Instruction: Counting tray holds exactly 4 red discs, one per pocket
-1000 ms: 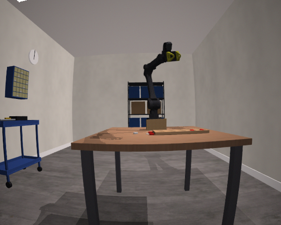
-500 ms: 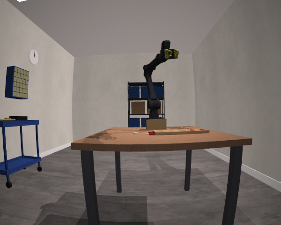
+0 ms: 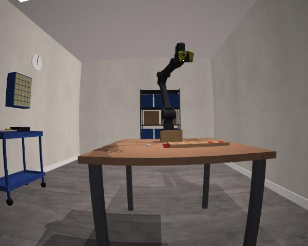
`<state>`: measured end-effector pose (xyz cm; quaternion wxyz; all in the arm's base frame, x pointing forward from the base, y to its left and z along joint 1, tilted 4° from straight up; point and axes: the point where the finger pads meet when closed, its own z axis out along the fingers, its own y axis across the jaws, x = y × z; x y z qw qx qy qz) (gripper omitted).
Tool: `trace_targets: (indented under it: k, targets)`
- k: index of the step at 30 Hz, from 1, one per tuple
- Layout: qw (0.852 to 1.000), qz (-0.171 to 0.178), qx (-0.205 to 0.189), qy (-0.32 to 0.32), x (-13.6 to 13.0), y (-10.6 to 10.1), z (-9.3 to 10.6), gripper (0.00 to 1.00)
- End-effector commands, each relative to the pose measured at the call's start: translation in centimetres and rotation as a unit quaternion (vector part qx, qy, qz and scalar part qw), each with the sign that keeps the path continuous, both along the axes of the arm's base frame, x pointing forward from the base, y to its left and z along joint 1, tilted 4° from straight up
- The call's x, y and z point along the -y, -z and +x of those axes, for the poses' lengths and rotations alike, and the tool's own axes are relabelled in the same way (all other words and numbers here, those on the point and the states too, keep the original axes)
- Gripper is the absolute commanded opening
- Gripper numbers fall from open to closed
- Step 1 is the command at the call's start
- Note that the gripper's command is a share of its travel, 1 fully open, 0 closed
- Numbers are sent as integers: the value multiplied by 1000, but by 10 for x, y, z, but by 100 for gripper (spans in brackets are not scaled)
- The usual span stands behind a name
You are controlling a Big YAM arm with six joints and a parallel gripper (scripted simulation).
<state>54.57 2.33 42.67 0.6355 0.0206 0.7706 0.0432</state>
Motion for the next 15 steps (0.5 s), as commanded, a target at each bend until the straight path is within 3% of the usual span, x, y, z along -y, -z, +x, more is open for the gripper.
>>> trace_targets:
  k: [1, 2, 3, 6, 7, 9, 15]
  targets:
    - [996, -29, 81, 11, 19, -60, -20, 44]
    - [995, -29, 98, 12, 19, -80, -20, 44]
    - [994, -29, 102, 12, 19, -86, -20, 44]
    - [994, -29, 102, 8, 15, -85, -20, 44]
    - [996, -29, 88, 4, 10, -71, -10, 44]
    - [996, -29, 79, 3, 10, -66, -10, 44]
    - [997, -29, 77, 3, 10, -65, -10, 44]
